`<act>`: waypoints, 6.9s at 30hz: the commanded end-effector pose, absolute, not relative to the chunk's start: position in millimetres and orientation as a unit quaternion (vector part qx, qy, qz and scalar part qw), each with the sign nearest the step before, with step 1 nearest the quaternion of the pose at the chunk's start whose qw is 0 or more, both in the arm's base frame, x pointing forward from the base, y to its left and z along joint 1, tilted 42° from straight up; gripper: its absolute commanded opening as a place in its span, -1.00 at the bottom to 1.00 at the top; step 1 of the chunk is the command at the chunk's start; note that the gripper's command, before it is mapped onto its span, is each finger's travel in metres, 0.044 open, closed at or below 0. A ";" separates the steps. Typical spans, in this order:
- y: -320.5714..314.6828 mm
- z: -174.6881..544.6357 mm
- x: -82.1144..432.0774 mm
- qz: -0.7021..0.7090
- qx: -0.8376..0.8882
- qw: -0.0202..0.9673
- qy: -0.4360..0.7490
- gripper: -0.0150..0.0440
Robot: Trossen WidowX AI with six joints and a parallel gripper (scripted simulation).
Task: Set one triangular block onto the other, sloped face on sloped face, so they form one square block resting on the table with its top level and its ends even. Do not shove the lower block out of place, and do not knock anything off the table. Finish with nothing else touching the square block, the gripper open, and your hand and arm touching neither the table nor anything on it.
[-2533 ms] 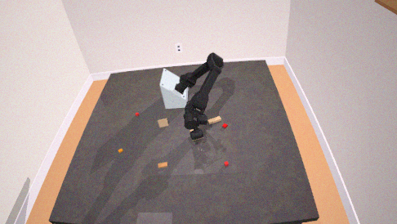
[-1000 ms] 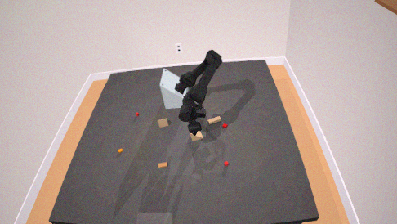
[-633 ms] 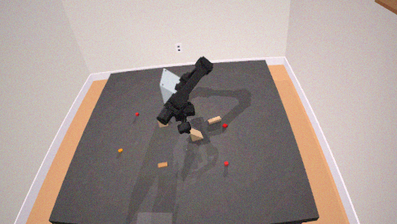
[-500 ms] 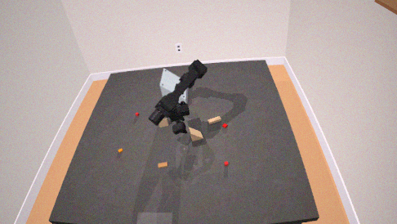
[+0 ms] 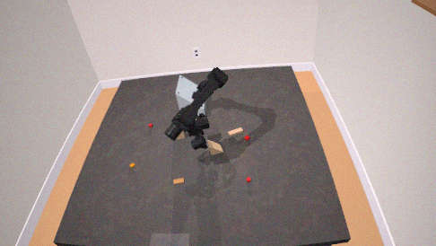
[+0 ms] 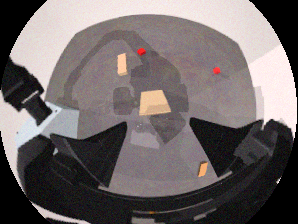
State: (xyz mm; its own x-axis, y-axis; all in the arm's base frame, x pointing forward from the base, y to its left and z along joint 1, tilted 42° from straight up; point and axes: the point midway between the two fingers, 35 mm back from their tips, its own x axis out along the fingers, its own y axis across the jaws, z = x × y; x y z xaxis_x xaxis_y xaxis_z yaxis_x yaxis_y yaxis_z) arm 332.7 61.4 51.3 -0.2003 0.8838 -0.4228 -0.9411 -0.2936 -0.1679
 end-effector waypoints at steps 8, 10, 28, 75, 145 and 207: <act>76.6 43.9 329.9 0.772 -0.226 0.591 0.061 1.00; 79.6 42.5 329.4 0.772 -0.227 0.590 0.060 1.00; 106.0 30.7 323.4 0.774 -0.231 0.587 0.050 1.00; 135.8 20.5 311.2 0.779 -0.235 0.581 0.035 -0.49; 172.4 87.2 282.3 0.504 -0.638 0.454 0.364 1.00; 221.8 97.5 263.1 0.508 -0.630 0.465 0.360 0.64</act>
State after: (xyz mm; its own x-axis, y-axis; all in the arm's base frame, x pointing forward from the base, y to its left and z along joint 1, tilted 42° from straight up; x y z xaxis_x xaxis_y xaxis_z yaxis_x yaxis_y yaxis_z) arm 263.1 221.8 97.6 0.2260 0.0195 -0.9739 -0.9251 -0.3088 -0.2209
